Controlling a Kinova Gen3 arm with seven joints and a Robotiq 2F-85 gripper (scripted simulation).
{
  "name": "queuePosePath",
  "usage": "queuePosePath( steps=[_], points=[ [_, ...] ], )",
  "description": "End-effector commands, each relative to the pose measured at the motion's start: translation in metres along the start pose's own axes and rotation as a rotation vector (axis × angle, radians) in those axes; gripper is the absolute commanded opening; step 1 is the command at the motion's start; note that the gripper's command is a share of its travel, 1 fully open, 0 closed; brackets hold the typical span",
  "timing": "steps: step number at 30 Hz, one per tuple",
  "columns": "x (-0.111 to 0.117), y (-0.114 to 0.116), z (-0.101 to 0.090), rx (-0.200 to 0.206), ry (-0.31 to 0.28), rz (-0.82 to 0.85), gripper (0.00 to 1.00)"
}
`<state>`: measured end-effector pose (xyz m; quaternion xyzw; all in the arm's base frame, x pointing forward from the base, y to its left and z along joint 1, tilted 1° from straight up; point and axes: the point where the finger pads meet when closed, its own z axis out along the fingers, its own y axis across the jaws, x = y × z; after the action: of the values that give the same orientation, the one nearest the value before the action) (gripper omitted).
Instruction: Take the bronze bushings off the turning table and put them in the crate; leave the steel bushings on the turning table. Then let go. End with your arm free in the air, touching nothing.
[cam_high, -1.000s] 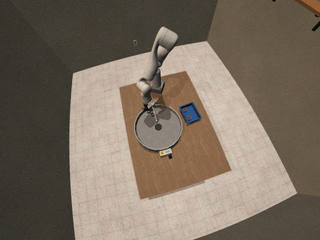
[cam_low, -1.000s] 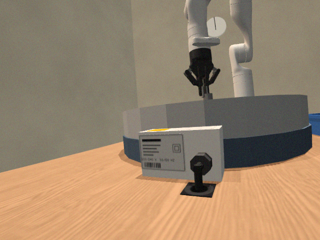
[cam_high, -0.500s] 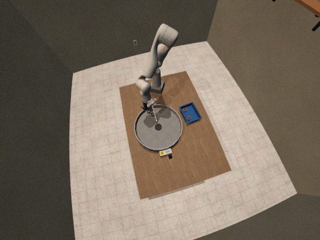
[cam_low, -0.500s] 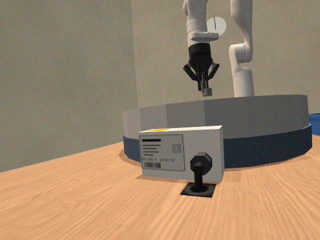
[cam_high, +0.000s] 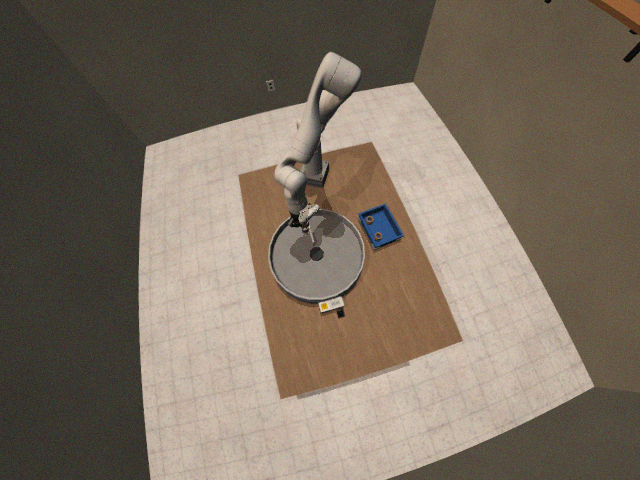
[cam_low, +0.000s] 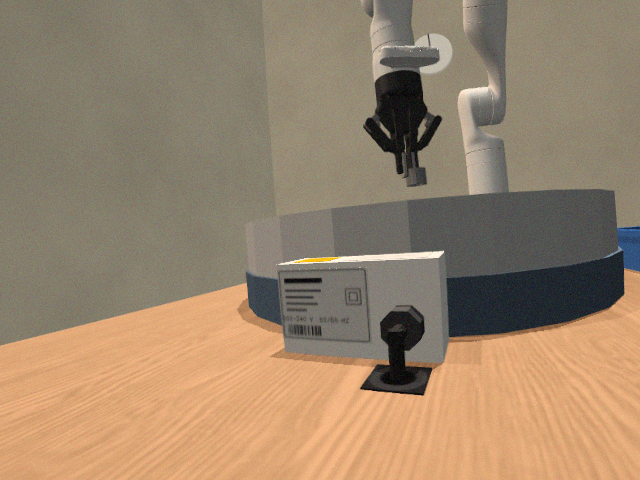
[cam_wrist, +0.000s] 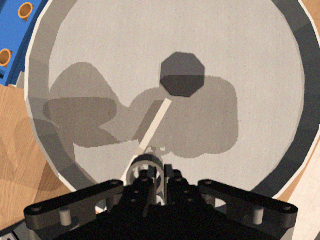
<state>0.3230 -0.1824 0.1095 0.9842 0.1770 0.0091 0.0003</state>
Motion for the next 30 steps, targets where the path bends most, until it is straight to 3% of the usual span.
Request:
queuePosePath(
  steps=[1, 11, 16, 28, 30],
  points=[
    [0.009, 0.006, 0.003, -0.008, -0.011, -0.019, 0.00],
    [0.009, 0.006, 0.003, -0.008, -0.011, -0.019, 0.00],
    [0.058, 0.024, 0.003, -0.008, -0.010, -0.020, 0.00],
    [0.058, 0.024, 0.003, -0.008, -0.010, -0.020, 0.00],
    [0.078, 0.032, 0.003, -0.008, -0.009, -0.020, 0.00]
  ],
)
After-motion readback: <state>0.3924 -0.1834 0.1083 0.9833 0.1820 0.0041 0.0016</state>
